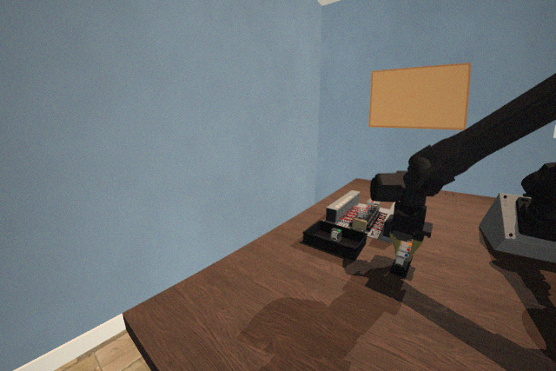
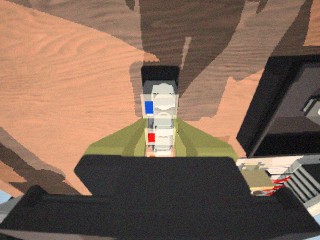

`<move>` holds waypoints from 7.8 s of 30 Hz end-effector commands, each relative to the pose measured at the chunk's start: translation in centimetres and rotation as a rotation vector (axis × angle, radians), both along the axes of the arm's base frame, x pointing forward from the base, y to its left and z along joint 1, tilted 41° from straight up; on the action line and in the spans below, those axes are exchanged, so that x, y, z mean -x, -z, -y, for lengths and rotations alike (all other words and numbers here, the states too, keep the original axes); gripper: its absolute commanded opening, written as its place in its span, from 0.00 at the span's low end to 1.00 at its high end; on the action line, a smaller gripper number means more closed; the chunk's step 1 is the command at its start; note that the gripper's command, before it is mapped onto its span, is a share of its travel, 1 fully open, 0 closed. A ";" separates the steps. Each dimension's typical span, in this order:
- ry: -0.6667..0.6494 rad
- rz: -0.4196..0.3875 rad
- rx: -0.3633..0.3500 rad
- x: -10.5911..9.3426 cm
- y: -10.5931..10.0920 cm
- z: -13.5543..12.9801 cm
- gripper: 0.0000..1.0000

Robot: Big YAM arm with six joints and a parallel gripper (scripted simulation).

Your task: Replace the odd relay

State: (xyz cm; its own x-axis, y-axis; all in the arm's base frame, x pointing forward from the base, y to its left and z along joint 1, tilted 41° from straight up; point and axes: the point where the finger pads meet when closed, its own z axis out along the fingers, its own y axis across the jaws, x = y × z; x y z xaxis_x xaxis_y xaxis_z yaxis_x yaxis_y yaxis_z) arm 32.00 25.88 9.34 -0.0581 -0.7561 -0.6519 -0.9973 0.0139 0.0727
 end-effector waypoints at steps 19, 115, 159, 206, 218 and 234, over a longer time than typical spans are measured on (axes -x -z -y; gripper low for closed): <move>0.007 0.033 -0.014 -1.0 -1.2 -0.1 0.00; 0.010 0.031 -0.013 -1.3 -3.7 2.1 0.00; 0.013 0.057 -0.020 -1.8 -7.2 4.5 0.00; -0.005 0.033 -0.012 -1.2 -8.1 5.2 0.00; -0.004 0.034 -0.012 -1.3 -8.0 5.4 0.00; 0.012 0.029 -0.010 -3.3 -6.4 7.7 0.00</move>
